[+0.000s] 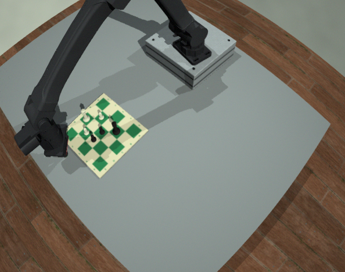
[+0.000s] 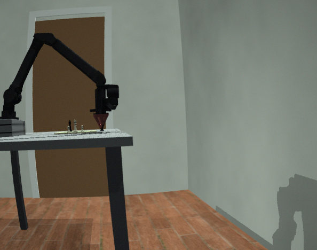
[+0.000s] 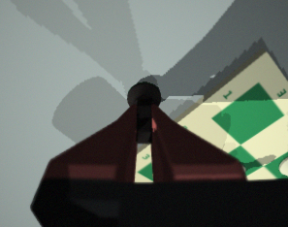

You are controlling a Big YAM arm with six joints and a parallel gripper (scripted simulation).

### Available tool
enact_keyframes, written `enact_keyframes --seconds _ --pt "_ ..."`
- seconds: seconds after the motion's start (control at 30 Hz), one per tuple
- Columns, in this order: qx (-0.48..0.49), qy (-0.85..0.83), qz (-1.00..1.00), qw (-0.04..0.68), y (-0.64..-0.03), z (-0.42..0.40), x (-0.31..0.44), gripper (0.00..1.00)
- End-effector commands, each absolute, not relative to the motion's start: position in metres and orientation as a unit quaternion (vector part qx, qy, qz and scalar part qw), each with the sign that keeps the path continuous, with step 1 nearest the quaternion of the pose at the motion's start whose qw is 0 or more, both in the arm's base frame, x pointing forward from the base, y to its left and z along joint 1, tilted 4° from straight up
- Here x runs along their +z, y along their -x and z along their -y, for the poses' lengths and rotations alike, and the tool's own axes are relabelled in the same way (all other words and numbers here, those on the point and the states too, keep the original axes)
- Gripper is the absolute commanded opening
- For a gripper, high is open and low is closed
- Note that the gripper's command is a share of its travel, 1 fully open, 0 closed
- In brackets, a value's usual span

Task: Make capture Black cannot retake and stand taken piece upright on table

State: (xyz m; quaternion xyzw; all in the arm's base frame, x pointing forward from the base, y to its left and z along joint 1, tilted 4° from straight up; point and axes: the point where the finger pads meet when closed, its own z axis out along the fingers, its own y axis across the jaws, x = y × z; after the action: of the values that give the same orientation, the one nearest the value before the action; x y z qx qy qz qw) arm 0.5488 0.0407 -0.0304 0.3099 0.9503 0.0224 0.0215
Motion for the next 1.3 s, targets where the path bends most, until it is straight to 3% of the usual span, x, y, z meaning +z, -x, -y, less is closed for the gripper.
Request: enact_keyframes --seconds 0.0,1.27 --pt "0.032 -0.308 -0.949 0.052 -0.576 -0.046 -0.013 0.00" --pt "0.032 -0.308 -0.949 0.051 -0.572 -0.046 -0.017 0.00"
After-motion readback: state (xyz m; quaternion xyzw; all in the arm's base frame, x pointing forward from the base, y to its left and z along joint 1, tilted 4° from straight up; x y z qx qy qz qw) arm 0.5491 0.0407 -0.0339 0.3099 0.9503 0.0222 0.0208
